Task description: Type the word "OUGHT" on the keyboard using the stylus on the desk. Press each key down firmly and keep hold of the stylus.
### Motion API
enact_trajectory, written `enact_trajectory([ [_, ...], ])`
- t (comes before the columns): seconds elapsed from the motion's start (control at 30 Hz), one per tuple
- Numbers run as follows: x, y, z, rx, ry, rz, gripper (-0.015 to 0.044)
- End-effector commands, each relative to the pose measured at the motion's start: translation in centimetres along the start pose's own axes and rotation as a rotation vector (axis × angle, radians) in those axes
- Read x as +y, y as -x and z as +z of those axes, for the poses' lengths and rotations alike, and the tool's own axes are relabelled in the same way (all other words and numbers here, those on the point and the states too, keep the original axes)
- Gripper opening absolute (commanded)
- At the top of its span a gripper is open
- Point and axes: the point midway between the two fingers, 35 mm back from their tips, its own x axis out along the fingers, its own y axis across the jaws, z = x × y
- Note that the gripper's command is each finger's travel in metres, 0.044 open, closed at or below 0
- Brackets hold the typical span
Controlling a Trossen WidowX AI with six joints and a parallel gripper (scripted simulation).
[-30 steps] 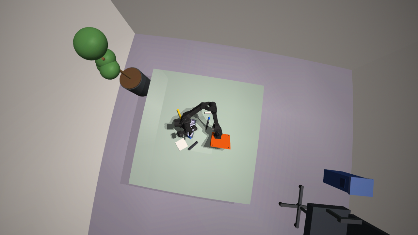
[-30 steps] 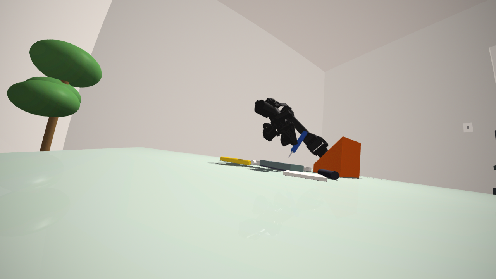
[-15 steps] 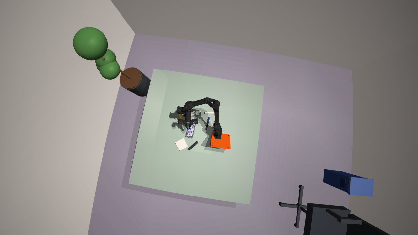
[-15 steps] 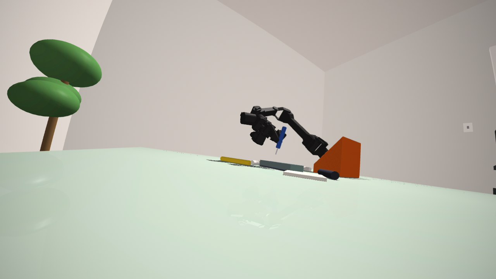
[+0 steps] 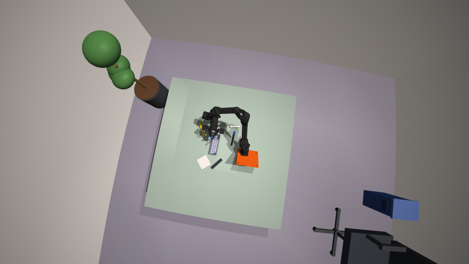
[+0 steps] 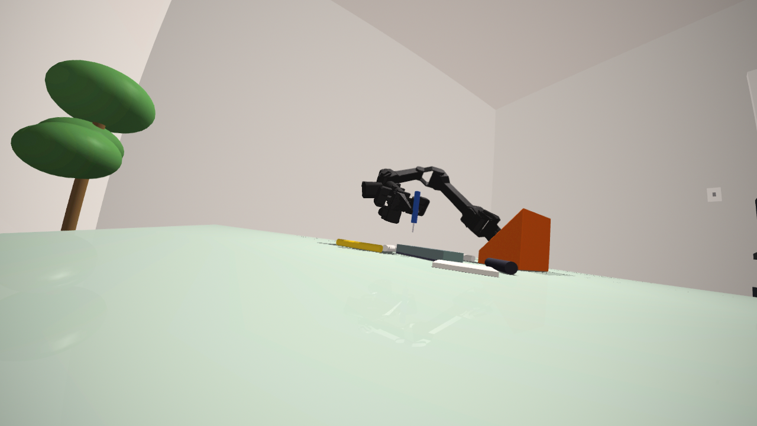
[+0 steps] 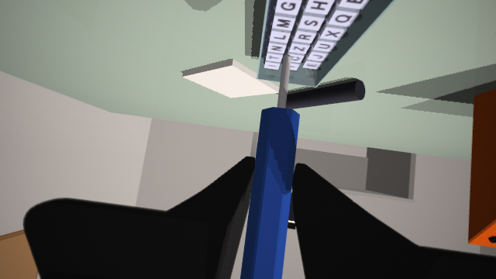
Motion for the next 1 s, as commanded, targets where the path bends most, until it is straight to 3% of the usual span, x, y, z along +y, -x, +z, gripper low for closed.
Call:
enact_trajectory([
  [0.0,0.0,-0.3,0.9,0.005,-0.012,0.003,0.0000],
  [0.33,-0.1,-1.5,3.0,0.004,-0.012,0.003,0.0000],
  [0.43,-0.1,-1.7,3.2,0.004,-0.012,0.003,0.0079],
  [0.97,-0.1,-2.0,3.7,0.004,-0.012,0.003,0.0081],
])
